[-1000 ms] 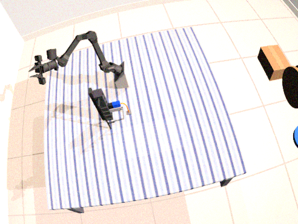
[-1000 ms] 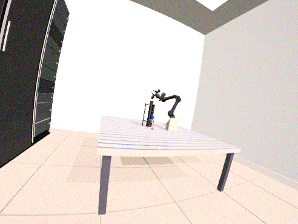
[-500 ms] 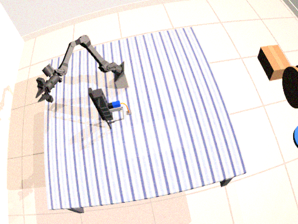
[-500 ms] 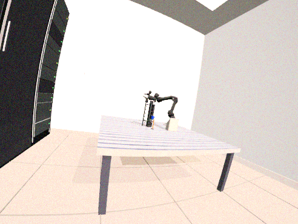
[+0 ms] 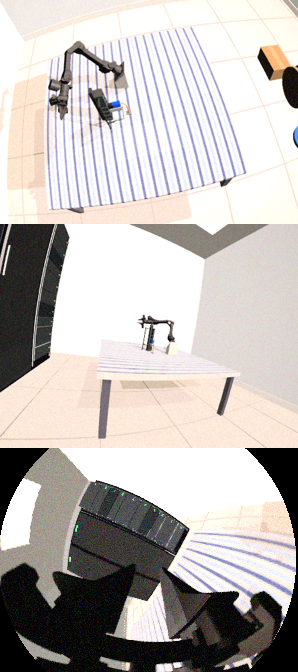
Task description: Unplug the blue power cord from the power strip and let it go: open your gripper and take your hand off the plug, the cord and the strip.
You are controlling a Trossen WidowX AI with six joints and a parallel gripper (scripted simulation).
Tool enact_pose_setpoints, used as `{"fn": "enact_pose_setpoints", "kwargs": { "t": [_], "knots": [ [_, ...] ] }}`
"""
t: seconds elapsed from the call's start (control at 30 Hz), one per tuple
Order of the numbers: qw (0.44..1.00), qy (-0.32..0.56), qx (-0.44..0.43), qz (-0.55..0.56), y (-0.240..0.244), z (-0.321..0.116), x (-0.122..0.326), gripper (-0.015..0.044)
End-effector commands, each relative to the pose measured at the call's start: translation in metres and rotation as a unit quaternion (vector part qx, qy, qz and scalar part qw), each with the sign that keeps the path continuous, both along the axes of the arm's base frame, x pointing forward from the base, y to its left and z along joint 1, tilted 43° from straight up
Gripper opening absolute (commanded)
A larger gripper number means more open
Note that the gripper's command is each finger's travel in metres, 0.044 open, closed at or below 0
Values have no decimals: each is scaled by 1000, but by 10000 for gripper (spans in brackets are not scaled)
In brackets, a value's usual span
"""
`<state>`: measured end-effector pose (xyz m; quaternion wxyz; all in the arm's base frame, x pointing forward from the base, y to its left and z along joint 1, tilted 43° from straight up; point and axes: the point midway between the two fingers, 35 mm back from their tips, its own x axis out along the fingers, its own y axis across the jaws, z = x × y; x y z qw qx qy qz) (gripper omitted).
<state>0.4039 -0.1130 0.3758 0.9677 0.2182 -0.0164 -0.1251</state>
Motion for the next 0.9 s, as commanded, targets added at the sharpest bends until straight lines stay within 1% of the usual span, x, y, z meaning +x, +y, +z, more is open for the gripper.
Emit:
{"fn": "enact_pose_setpoints", "kwargs": {
  "t": [0.0,0.2,0.37,0.57,0.63,0.73,0.77,0.87],
  "knots": [
    [993,96,-67,28,30,-42,21,160],
    [949,238,-186,92,81,-111,36,160],
    [876,342,-299,163,125,-166,33,160],
    [745,436,-435,255,171,-224,14,160],
    [703,460,-466,276,178,-240,5,160],
    [657,488,-492,297,181,-257,-6,160],
    [631,504,-503,308,181,-266,-12,160],
    [528,554,-542,348,180,-297,-37,160]
  ]
}}
